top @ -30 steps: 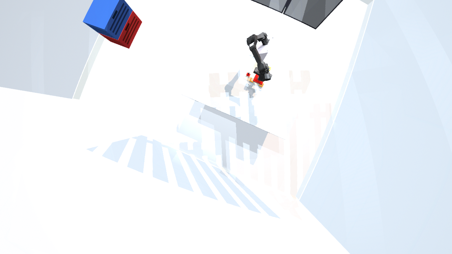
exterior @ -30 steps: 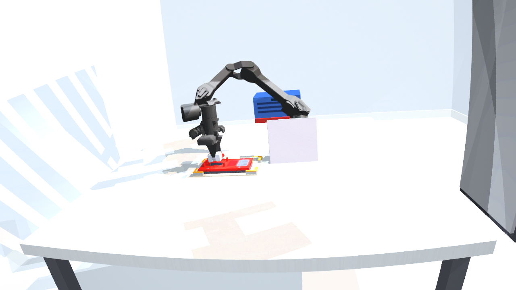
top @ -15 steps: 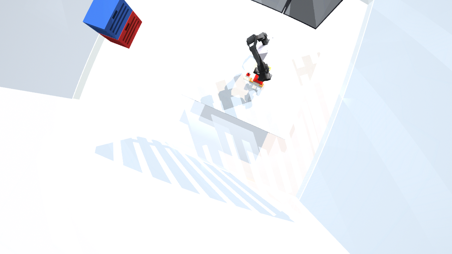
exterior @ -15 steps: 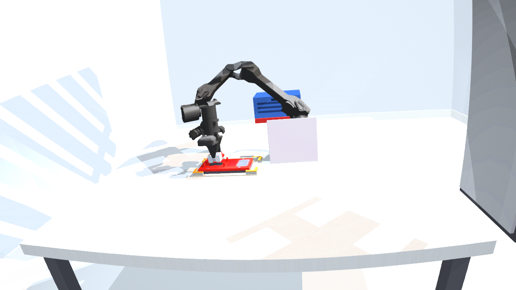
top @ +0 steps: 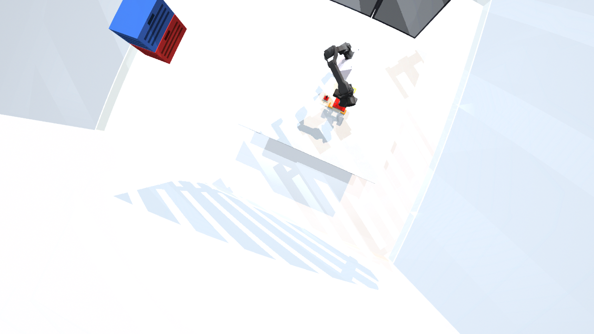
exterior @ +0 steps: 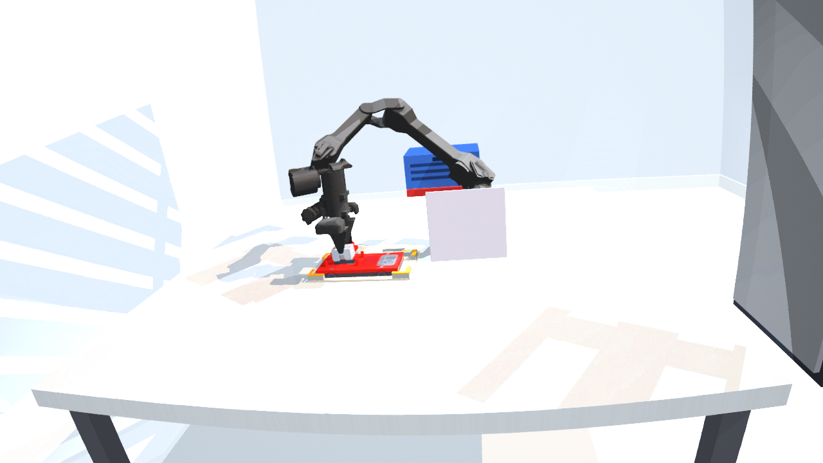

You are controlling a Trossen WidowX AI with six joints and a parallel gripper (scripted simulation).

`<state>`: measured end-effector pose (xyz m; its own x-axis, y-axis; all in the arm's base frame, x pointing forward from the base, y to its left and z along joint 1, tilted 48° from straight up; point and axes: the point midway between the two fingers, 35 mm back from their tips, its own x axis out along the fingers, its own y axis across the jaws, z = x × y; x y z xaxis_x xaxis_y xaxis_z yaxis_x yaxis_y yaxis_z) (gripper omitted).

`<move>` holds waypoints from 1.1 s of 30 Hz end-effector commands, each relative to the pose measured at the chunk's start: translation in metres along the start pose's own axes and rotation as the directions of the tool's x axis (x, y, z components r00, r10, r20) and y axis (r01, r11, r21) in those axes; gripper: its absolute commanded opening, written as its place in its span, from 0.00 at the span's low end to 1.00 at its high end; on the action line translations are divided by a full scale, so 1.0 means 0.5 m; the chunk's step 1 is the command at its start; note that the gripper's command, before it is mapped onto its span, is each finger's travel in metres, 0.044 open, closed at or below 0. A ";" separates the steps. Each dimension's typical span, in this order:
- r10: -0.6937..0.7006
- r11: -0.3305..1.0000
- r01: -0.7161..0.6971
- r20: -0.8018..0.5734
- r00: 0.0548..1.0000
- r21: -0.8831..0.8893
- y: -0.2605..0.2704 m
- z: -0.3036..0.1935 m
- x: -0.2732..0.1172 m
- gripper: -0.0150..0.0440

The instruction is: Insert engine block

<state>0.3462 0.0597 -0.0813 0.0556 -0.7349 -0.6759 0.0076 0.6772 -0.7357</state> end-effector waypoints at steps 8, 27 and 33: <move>-0.004 1.000 0.004 0.001 1.000 -0.005 0.000 -0.001 0.006 0.52; -0.004 1.000 0.004 0.001 1.000 -0.005 0.000 -0.001 0.013 0.52; -0.004 1.000 0.004 0.001 1.000 -0.005 -0.001 -0.001 0.015 0.52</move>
<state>0.3466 0.0554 -0.0852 0.0556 -0.7351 -0.6757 0.0074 0.6770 -0.7359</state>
